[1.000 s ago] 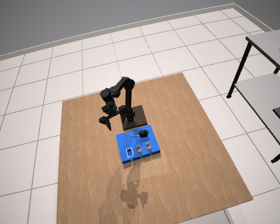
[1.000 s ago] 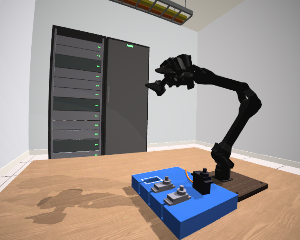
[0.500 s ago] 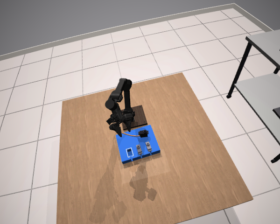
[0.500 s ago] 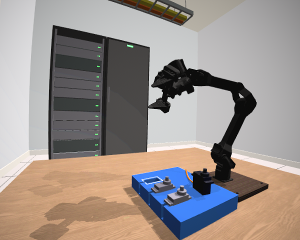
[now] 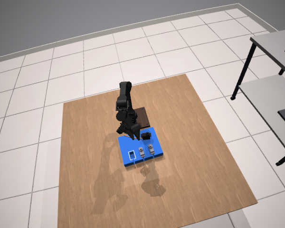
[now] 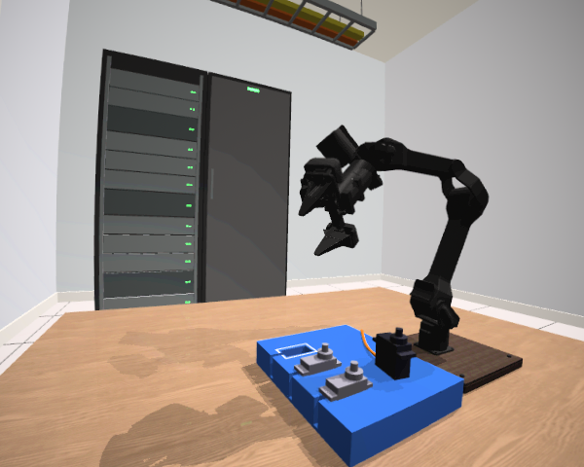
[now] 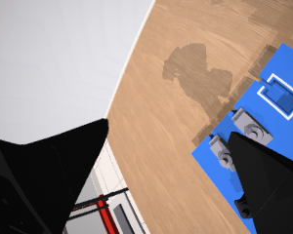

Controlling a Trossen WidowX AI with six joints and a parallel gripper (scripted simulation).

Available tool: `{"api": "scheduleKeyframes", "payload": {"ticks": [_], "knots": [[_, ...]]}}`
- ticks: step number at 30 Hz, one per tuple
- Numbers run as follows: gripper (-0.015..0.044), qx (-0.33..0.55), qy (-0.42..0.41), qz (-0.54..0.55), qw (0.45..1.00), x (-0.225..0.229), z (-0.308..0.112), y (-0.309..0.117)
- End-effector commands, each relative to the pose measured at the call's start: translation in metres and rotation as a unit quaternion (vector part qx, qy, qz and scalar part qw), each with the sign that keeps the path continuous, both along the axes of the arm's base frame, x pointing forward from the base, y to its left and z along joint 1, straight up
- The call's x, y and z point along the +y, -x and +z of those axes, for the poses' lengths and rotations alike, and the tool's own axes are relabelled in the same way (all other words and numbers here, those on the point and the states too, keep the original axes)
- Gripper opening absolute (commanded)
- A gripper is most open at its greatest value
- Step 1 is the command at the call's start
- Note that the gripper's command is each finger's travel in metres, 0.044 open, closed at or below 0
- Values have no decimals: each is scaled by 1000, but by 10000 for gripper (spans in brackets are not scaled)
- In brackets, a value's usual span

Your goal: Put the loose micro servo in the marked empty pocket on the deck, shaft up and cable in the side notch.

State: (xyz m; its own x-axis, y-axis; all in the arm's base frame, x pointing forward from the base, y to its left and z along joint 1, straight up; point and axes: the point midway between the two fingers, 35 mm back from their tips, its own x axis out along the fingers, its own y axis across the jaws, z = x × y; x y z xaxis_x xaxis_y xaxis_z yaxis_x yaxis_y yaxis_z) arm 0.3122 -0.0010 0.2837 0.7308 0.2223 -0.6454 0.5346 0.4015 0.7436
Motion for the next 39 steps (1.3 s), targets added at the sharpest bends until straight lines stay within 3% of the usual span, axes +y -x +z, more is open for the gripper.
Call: {"api": "scheduleKeyframes", "payload": {"ticks": [1,13,25,30,39], "knots": [[440,67,-32,-28,997,12,-23,8],[440,239,-77,-119,961,45,-75,40],[440,380,-46,-239,893,64,-115,86],[440,412,-19,-284,865,67,-124,104],[440,413,-18,-286,864,67,-130,104]]}}
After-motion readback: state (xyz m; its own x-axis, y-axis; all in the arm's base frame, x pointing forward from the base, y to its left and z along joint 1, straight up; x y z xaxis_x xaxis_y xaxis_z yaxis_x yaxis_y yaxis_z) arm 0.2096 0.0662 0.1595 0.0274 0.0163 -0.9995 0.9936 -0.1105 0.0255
